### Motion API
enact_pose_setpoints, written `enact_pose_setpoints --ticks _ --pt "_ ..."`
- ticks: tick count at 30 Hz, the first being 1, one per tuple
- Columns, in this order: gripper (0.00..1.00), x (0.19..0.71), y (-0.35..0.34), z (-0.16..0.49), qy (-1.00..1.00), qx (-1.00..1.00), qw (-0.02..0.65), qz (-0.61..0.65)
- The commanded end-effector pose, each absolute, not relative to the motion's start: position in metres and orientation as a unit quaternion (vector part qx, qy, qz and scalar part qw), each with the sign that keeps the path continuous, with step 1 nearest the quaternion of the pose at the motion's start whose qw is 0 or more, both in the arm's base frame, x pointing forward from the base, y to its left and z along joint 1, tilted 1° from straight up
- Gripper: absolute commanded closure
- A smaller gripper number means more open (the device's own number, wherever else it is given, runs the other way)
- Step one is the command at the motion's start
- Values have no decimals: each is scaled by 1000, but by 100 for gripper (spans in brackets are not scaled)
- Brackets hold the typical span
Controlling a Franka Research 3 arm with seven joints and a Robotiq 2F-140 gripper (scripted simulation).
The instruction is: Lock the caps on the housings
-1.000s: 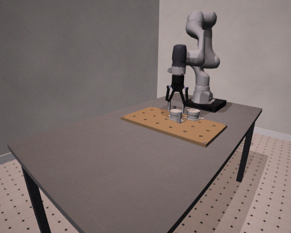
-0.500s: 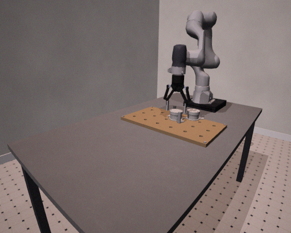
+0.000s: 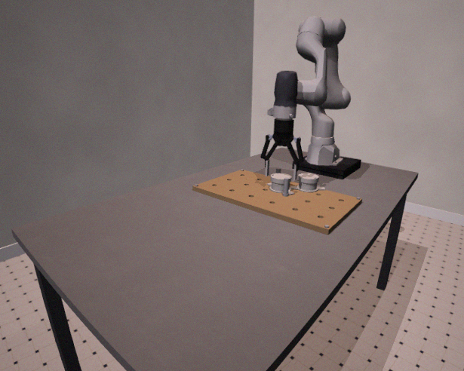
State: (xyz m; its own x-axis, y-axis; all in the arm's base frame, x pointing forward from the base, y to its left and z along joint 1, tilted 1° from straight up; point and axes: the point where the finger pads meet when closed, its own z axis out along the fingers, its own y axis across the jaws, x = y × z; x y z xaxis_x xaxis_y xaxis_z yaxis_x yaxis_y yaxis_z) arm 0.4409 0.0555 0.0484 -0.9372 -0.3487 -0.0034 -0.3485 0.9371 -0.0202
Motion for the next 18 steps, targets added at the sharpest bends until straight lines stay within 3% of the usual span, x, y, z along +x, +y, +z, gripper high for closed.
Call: enact_pose_setpoints --ticks 1,18 --pt "22 439 56 47 984 -175 1 -10" --pt "22 439 56 50 984 -175 1 -10"
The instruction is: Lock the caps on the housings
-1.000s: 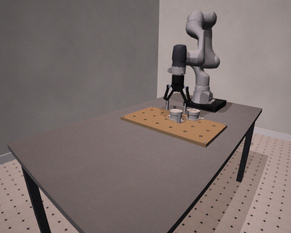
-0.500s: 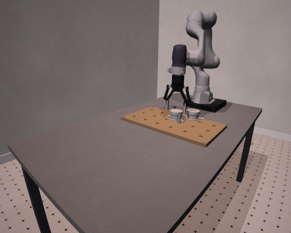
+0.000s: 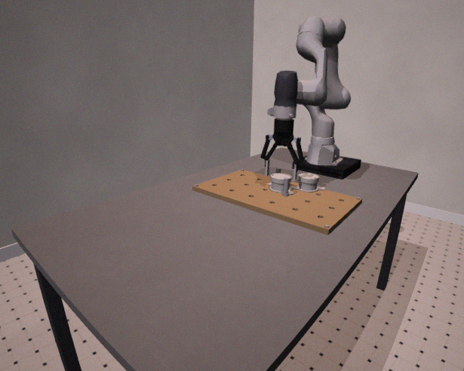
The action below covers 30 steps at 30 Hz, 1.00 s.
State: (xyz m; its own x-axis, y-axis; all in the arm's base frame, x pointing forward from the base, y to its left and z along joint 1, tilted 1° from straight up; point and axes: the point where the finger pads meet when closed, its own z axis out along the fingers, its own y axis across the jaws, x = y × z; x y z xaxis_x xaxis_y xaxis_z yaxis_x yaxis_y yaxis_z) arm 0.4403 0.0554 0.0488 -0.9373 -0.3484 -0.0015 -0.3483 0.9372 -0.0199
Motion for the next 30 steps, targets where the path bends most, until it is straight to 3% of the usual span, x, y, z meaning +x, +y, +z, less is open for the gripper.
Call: enact_pose_setpoints --ticks 1,30 --pt "22 439 56 51 984 -175 1 -10" --pt "22 439 57 94 984 -175 1 -10"
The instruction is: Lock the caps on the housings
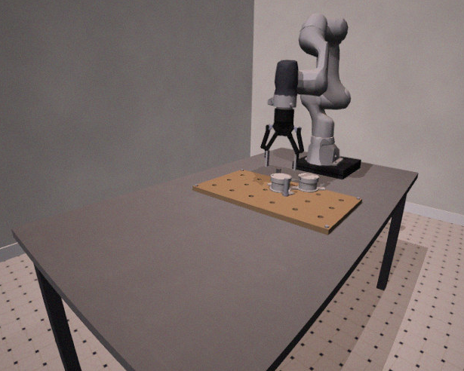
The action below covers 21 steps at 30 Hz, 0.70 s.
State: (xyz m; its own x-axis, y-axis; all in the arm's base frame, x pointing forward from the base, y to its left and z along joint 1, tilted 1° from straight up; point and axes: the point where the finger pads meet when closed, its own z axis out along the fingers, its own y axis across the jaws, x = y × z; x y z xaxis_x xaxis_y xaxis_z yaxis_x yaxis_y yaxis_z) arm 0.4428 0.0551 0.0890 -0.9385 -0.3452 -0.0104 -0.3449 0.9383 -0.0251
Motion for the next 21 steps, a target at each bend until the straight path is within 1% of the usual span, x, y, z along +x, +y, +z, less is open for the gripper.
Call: enact_pose_setpoints --ticks 1,21 --pt "22 439 57 96 984 -175 1 -10" --pt "22 439 57 116 984 -175 1 -10"
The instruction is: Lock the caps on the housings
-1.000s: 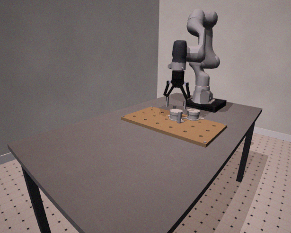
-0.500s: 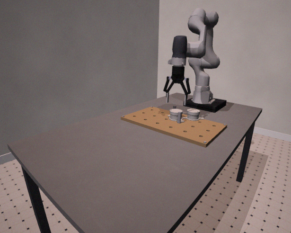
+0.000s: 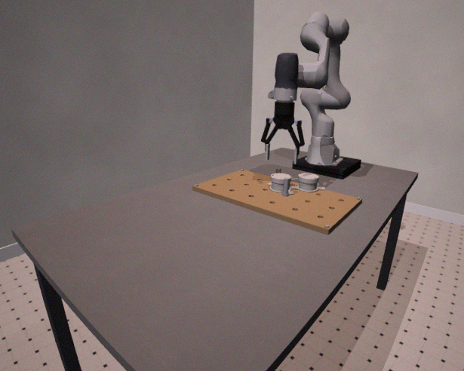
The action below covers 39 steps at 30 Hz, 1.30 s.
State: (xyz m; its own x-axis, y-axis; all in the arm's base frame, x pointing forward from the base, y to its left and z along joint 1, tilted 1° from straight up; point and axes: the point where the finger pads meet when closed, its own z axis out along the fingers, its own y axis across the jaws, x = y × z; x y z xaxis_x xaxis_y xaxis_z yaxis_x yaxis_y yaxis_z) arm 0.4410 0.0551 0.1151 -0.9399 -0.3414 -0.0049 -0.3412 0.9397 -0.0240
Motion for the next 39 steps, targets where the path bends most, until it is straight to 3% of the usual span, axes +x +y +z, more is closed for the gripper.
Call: enact_pose_setpoints --ticks 1,8,13,39 --pt "22 439 57 116 984 -175 1 -10" --pt "22 439 57 116 983 -183 1 -10" --pt "22 439 57 117 942 -336 0 -11" --pt "22 440 58 116 779 -627 -8 -32"
